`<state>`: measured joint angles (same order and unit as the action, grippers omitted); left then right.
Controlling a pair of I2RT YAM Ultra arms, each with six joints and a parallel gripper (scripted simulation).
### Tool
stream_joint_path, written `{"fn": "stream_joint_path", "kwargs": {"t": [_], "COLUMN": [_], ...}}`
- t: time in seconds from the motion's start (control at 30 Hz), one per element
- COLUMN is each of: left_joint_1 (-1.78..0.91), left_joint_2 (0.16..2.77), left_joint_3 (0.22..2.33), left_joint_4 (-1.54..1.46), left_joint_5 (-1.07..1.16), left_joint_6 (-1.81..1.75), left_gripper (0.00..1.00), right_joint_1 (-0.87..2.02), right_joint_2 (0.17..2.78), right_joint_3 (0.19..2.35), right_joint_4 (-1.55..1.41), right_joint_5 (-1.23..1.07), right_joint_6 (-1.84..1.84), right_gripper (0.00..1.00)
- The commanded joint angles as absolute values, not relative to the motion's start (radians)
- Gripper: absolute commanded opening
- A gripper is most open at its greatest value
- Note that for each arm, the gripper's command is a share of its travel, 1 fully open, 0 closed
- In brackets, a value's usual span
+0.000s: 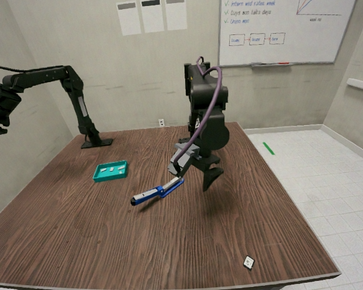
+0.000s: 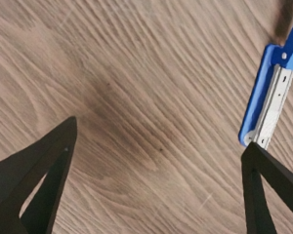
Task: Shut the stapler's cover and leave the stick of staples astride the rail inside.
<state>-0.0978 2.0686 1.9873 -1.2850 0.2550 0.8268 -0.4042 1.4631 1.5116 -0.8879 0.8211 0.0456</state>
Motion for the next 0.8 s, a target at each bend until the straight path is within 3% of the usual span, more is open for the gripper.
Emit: {"fn": "stream_joint_path", "kwargs": {"t": [0.0, 0.57, 0.77], "left_joint_1": [-0.098, -0.098, -0.108], "left_joint_2": [2.051, 2.061, 2.02], "left_joint_3": [2.0, 1.992, 1.929], "left_joint_4": [-1.283, -1.283, -1.178], "left_joint_5": [0.263, 0.256, 0.271], "left_joint_6": [0.827, 0.827, 0.78], "left_gripper": [1.0, 1.0, 1.0], "right_joint_1": [-0.404, -0.404, -0.333], "right_joint_2": [1.453, 1.459, 1.431], "right_joint_3": [1.523, 1.517, 1.479], "right_joint_4": [-0.889, -0.884, -0.749], "right_joint_5": [0.829, 0.822, 0.723], "right_joint_6": [0.049, 0.046, 0.073], "right_gripper": [1.0, 1.0, 1.0]}}
